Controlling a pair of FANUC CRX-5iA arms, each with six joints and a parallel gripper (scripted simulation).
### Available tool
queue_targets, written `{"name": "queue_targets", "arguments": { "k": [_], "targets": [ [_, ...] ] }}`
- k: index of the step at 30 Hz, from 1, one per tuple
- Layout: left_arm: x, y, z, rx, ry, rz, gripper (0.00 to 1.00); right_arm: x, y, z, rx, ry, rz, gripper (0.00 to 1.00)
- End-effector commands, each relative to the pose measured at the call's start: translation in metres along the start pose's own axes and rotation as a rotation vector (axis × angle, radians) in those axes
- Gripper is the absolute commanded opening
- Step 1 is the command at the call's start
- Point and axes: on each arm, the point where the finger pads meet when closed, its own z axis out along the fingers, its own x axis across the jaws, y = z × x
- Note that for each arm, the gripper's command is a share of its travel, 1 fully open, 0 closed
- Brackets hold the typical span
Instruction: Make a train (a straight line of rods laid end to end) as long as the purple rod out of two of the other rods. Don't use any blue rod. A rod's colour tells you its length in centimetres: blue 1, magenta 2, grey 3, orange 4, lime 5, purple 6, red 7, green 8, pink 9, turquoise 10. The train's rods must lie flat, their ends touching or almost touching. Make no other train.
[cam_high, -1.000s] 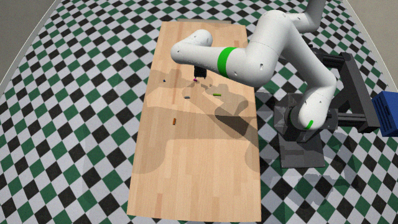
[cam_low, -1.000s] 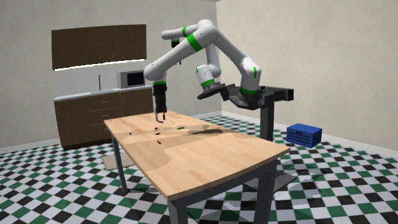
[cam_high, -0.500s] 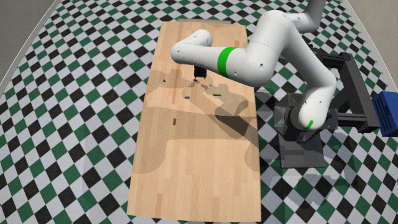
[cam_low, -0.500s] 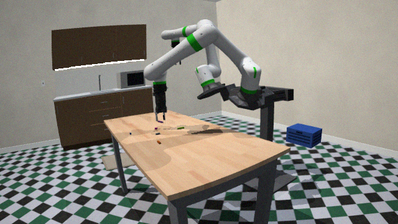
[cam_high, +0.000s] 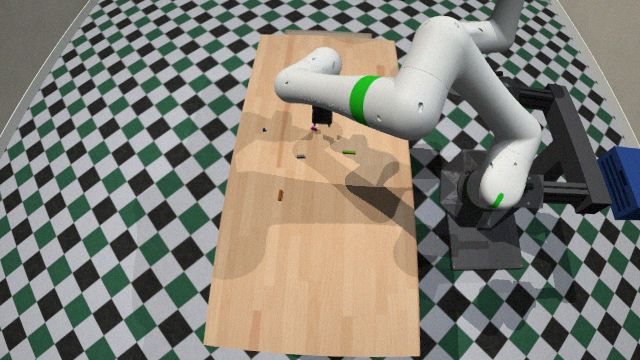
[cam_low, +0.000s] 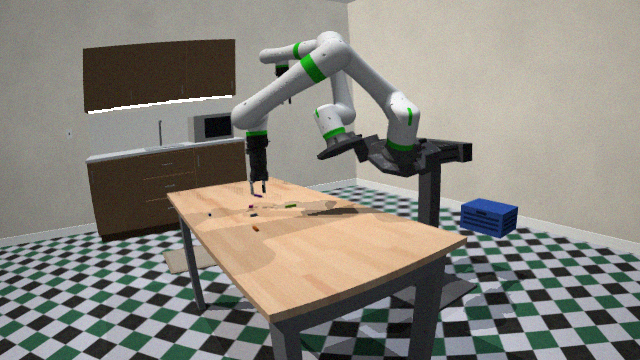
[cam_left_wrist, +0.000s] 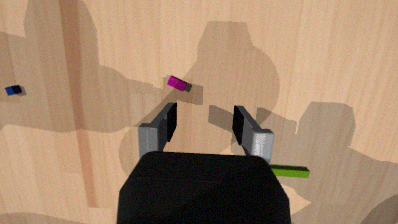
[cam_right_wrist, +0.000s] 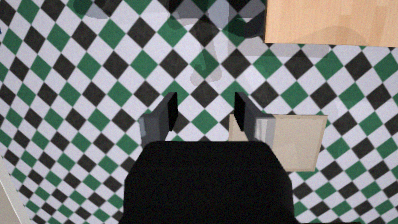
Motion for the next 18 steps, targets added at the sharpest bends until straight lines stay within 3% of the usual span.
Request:
{"name": "queue_targets", "arguments": {
  "k": [1,18],
  "targets": [
    [-0.0008,-0.0006,-0.0014,0.002,-0.002,-0.001,1.00,-0.0002,0.0003,-0.0010,-0.002,0.000,0.000,1.00],
    [-0.0005,-0.0004,-0.0015,0.002,-0.002,0.031,1.00,-0.0002,0.0003,-0.0010,-0.002,0.000,0.000,1.00]
  ]
}}
